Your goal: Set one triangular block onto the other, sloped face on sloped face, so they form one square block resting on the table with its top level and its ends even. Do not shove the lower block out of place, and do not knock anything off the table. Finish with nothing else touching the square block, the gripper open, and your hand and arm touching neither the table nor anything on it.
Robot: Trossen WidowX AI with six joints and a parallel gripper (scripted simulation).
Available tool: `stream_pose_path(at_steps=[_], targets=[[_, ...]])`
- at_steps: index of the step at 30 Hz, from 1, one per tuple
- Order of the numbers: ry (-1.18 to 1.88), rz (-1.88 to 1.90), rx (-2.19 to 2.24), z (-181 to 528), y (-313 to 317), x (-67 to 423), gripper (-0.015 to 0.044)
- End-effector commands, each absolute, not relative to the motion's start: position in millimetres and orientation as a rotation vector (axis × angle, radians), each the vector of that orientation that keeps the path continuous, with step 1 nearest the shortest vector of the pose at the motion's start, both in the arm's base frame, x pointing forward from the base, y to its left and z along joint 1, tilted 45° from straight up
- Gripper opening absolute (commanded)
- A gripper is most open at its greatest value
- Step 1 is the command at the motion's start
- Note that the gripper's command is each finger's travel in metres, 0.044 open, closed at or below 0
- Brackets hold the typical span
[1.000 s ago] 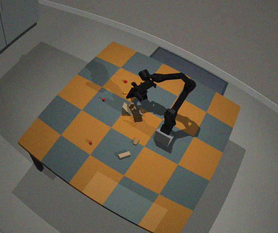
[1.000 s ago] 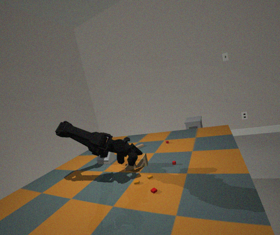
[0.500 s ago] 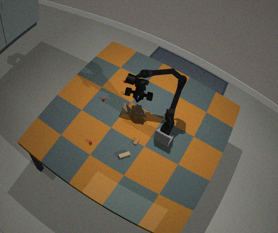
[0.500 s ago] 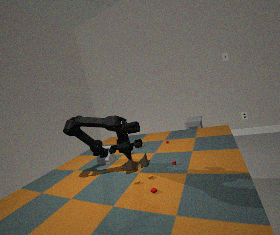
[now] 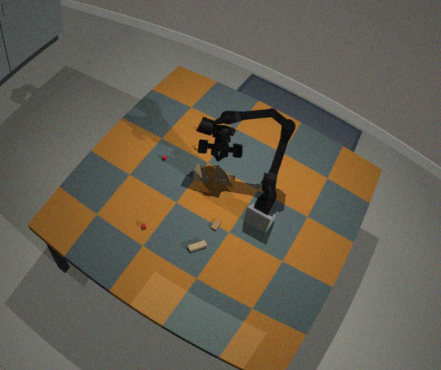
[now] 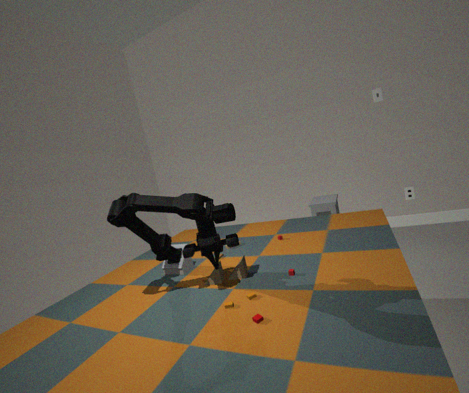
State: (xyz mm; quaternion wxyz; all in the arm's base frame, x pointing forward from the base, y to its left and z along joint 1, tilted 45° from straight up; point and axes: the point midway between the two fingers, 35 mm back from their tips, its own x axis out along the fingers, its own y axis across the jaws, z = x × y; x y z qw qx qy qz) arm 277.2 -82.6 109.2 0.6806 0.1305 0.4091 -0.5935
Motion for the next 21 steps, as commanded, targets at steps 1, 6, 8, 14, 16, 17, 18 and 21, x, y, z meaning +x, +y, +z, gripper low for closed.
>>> stream_pose_path(at_steps=[1, 6, 8, 14, 16, 17, 18, 21], targets=[[0.923, -1.338, 0.283, 103.7, -88.6, 275.3, 0.0], [0.923, -1.338, 0.283, 97.8, -94.4, 275.3, 0.0], [0.923, -1.338, 0.283, 95.5, -96.7, 275.2, 0.0], [0.923, -1.338, 0.283, 88.6, -103.8, 274.7, 0.0], [0.923, -1.338, 0.283, 86.3, -106.1, 274.5, 0.0], [0.923, -1.338, 0.283, 85.2, -107.3, 274.3, 0.0], [0.923, -1.338, 0.283, 84.1, -108.4, 274.2, 0.0], [0.922, -1.338, 0.282, 80.8, -112.0, 273.7, 0.0]])
